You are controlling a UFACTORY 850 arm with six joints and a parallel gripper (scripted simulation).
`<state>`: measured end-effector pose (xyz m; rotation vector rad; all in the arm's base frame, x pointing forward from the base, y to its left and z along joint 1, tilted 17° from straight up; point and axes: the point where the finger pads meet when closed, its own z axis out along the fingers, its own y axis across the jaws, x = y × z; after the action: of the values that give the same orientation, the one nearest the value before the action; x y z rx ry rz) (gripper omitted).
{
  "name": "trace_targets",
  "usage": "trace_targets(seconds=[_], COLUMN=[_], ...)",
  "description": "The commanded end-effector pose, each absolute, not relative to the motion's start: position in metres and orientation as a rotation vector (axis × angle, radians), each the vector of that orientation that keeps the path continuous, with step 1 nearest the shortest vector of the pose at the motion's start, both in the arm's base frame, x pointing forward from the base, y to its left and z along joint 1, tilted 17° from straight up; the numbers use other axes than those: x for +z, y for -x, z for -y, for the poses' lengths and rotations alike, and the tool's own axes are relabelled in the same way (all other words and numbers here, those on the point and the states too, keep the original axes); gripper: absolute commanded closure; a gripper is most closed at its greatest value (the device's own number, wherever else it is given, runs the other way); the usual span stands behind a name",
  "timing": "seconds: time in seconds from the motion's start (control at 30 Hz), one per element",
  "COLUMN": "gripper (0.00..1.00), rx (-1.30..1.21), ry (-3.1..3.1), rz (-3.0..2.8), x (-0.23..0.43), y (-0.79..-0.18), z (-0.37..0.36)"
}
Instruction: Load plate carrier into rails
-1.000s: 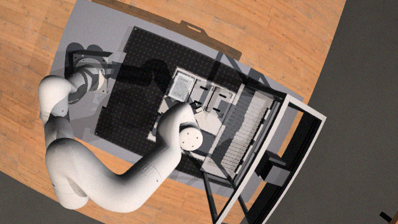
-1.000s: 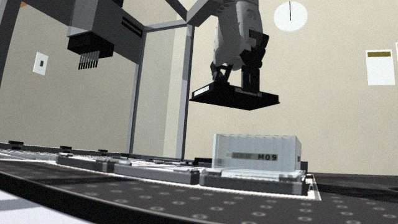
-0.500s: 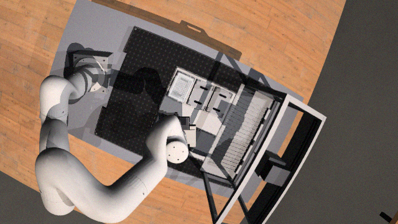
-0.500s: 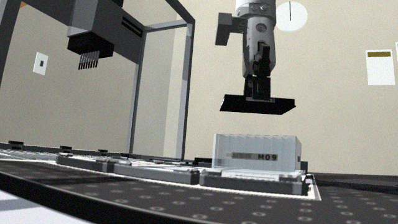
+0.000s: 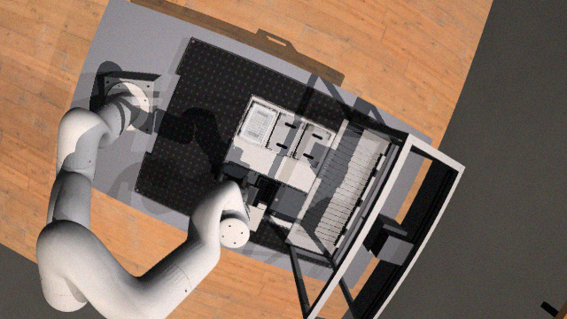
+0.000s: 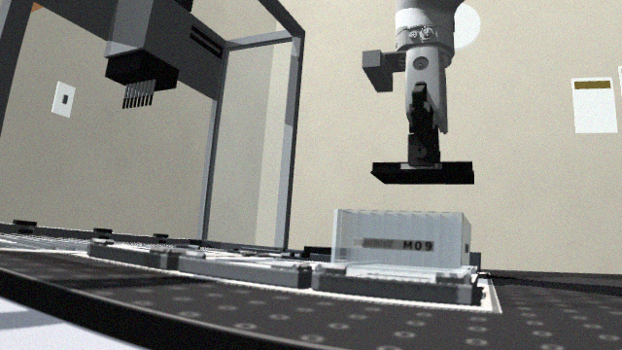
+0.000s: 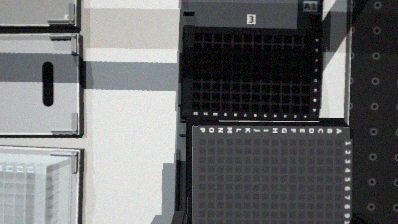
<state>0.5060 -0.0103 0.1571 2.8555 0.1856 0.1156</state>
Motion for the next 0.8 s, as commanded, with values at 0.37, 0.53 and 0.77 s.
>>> trace_targets(seconds=[0.37, 0.53, 0.77], gripper=[1.00, 1.00, 1.00], rx=[0.190, 0.222, 0.253], ry=[-2.858, -2.838, -2.800], rz=[0.232, 0.470, 0.708], x=[0.1599, 0.1599, 0.1599], y=[-0.5054, -0.5054, -0.5054], z=[0.0167, 0.0167, 0.0167])
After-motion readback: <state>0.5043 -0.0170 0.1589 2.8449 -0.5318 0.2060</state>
